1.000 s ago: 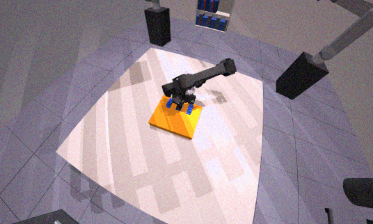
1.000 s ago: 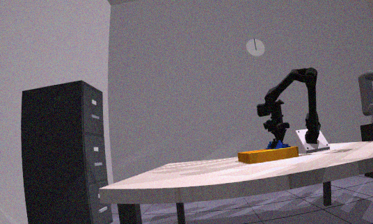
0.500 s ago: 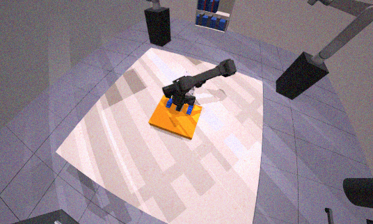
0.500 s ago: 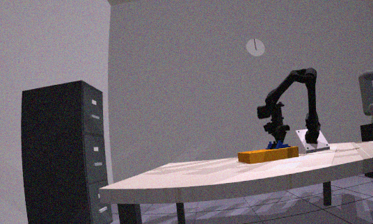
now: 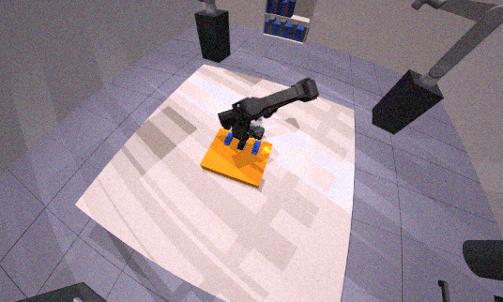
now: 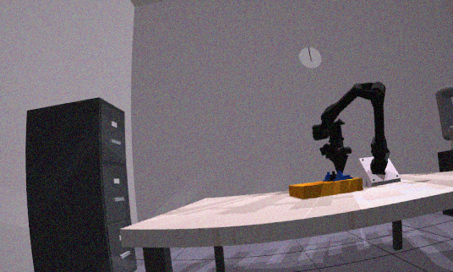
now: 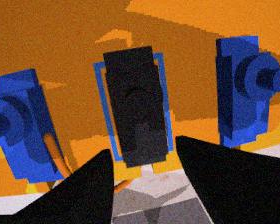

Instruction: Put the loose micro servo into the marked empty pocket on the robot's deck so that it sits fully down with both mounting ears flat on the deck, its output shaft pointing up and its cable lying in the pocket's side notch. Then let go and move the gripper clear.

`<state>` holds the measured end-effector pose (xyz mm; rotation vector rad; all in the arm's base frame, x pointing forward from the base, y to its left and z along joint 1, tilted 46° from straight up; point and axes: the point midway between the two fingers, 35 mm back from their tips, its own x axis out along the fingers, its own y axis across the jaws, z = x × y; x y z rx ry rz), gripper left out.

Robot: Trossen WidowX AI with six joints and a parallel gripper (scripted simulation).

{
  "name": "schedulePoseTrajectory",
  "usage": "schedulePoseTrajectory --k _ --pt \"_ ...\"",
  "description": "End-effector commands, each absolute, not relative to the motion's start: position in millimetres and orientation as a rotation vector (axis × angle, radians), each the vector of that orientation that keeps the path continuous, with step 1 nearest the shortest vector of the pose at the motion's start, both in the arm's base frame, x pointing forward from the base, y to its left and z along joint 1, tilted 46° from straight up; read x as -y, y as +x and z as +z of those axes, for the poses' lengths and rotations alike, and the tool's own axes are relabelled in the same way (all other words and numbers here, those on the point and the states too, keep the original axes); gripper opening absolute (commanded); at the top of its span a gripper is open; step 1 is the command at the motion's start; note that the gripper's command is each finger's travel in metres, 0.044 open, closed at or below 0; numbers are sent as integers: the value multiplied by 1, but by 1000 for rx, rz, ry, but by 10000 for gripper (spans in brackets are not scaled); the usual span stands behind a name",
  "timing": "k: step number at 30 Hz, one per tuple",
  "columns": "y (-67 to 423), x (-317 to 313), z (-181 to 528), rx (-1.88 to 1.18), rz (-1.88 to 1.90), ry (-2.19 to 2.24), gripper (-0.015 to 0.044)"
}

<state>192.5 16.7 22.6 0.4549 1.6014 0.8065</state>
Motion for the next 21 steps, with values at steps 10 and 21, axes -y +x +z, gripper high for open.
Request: schedulePoseTrajectory --k 10,21 --pt "181 24 52 -1595 792 443 345" --pt "159 56 82 -1593 789 443 440"
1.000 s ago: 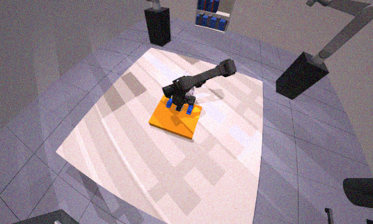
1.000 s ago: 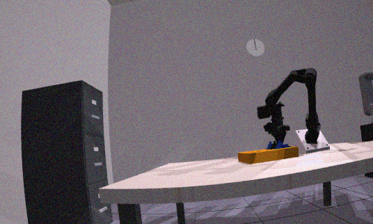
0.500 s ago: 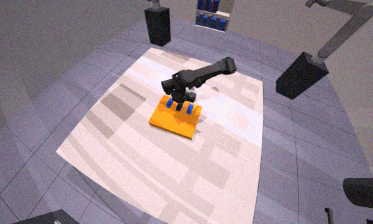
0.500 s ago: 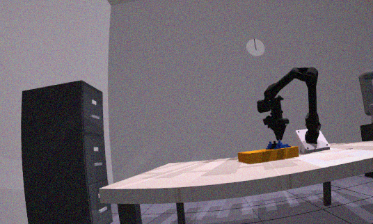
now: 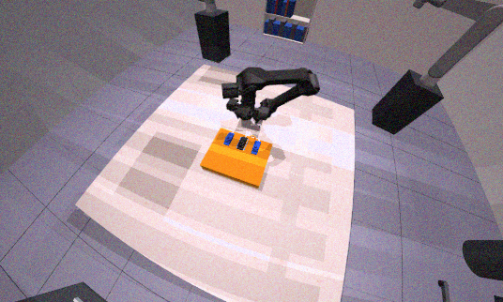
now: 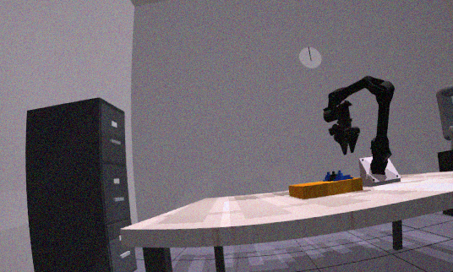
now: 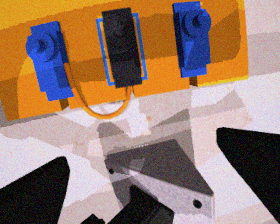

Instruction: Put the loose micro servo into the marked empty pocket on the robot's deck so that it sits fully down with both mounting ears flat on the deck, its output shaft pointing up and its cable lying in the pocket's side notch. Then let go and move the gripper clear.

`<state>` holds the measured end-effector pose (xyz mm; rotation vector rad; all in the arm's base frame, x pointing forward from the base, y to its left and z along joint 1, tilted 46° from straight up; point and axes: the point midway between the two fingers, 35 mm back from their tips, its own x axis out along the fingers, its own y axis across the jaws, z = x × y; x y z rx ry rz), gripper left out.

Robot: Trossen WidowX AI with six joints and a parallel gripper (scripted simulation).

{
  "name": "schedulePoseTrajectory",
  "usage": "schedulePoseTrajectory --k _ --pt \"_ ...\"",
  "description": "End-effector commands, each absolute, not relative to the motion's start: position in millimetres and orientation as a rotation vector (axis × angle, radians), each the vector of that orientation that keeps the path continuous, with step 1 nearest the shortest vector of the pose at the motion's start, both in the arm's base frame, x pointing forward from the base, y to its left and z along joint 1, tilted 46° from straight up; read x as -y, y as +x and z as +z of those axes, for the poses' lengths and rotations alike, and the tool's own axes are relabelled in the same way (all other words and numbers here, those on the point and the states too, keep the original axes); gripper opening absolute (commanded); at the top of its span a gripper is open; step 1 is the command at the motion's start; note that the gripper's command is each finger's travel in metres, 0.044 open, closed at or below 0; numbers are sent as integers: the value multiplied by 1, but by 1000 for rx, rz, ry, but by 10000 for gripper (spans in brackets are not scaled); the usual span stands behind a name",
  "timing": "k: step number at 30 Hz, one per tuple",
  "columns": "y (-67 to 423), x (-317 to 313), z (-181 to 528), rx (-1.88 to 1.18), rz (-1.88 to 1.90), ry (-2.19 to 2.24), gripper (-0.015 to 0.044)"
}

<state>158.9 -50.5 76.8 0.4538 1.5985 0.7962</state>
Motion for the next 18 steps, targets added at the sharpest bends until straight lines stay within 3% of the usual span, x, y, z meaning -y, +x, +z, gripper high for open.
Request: schedulePoseTrajectory --k 1,18 --pt "161 60 85 -1588 776 440 440" --pt "169 79 102 -1565 709 427 440"
